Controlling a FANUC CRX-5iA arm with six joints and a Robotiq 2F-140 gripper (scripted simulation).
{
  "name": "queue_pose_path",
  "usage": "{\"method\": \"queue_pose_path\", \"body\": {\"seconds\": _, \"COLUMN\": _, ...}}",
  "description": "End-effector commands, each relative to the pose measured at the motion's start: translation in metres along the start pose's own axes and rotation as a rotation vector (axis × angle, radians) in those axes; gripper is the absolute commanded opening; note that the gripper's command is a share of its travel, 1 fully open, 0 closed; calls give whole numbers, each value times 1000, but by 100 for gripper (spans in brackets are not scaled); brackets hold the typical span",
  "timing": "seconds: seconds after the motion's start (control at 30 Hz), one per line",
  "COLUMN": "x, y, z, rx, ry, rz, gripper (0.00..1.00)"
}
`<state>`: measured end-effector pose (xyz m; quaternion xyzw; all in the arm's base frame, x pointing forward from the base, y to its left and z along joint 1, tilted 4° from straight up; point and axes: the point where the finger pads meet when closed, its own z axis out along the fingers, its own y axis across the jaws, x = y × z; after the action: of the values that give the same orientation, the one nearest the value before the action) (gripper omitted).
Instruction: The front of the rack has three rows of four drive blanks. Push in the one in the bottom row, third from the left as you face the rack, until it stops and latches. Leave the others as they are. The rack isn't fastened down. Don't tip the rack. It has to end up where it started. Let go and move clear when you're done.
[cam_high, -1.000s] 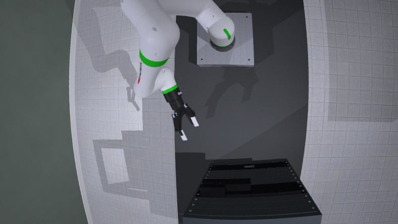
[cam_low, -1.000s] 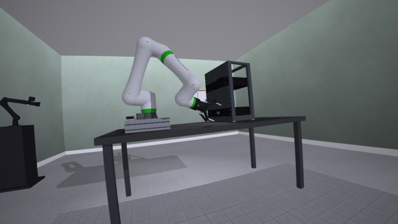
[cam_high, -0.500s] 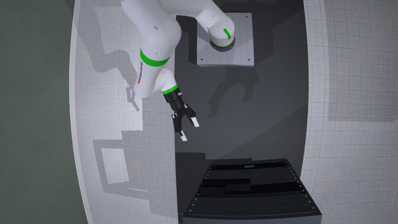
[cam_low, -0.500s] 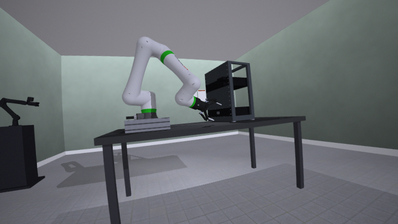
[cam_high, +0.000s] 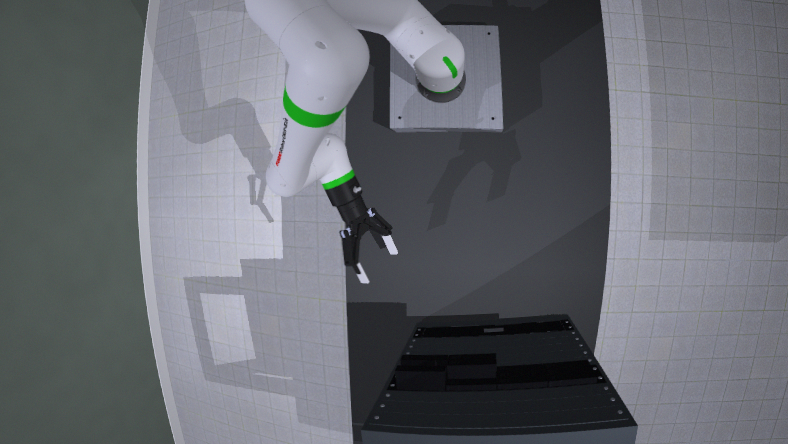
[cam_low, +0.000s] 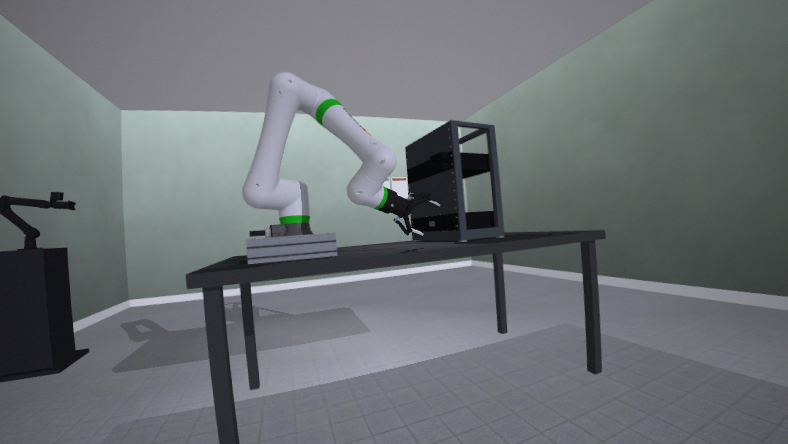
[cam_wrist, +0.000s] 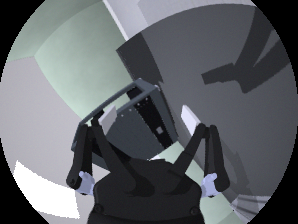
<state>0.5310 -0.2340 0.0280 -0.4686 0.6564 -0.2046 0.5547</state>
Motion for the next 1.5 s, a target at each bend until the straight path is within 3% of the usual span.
{"method": "queue_pose_path", "body": {"seconds": 0.0, "x": -7, "y": -7, "z": 2, "rx": 0, "ry": 9, "rz": 57, "gripper": 100}}
{"method": "queue_pose_path", "body": {"seconds": 0.8, "x": -66, "y": -50, "z": 12, "rx": 49, "ry": 55, "rz": 520, "gripper": 100}}
{"method": "queue_pose_path", "body": {"seconds": 1.47, "x": -145, "y": -91, "z": 9, "rx": 159, "ry": 31, "rz": 1092, "gripper": 100}}
